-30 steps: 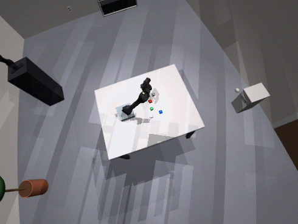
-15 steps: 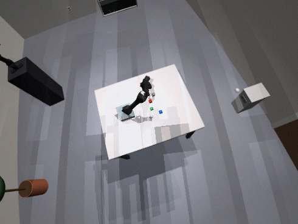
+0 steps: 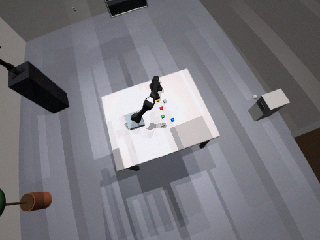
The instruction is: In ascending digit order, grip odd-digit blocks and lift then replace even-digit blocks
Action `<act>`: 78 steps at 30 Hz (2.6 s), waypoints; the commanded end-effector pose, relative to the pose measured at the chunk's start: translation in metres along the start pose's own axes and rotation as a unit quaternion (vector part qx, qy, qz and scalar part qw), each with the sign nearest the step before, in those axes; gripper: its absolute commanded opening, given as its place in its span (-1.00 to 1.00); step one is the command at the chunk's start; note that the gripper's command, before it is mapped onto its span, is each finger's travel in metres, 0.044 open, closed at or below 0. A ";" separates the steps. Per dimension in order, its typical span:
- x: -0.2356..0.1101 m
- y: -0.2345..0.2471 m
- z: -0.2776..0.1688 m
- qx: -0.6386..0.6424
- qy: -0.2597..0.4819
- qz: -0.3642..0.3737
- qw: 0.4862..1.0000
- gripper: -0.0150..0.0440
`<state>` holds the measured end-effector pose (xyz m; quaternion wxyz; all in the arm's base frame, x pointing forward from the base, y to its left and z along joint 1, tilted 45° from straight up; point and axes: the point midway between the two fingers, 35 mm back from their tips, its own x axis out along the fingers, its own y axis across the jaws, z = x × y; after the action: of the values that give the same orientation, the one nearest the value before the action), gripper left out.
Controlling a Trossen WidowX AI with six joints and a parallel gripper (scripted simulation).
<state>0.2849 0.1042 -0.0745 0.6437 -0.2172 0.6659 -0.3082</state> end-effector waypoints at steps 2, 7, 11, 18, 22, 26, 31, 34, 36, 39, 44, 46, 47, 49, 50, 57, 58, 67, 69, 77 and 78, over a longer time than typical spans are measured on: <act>-0.001 0.000 -0.001 0.002 0.004 -0.001 1.000 -0.08; -0.005 -0.023 0.020 -0.001 0.003 0.007 1.000 -0.08; -0.009 -0.087 0.062 -0.003 0.001 0.018 1.000 -0.08; -0.005 -0.215 0.099 0.000 -0.001 0.008 1.000 -0.08; -0.002 -0.277 0.099 0.002 0.002 -0.007 1.000 -0.08; -0.002 -0.279 0.099 0.003 0.003 -0.007 1.000 -0.08; 0.022 -0.278 0.101 0.003 0.002 -0.006 1.000 0.18; 0.069 -0.280 0.099 0.003 0.002 -0.008 1.000 0.45; 0.079 -0.281 0.098 0.003 0.002 -0.009 1.000 0.63; 0.079 -0.281 0.098 0.003 0.002 -0.009 1.000 0.86; 0.086 -0.281 0.098 0.003 0.002 -0.009 1.000 0.86; 0.090 -0.281 0.099 0.003 0.002 -0.009 1.000 0.86; 0.091 -0.281 0.099 0.003 0.002 -0.009 1.000 0.86; 0.094 -0.281 0.099 0.003 0.002 -0.009 1.000 0.86; 0.096 -0.281 0.099 0.003 0.002 -0.009 1.000 0.86; 0.108 -0.281 0.098 0.003 0.002 -0.009 1.000 0.86; 0.109 -0.281 0.098 0.003 0.002 -0.009 1.000 0.86; 0.115 -0.281 0.098 0.003 0.002 -0.009 1.000 0.51; 0.115 -0.281 0.098 0.003 0.002 -0.009 1.000 0.33; 0.115 -0.281 0.098 0.003 0.002 -0.009 1.000 -0.08; 0.115 -0.281 0.098 0.003 0.002 -0.009 1.000 -0.08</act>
<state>0.3426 -0.1886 0.0385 0.6400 -0.2190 0.6645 -0.3175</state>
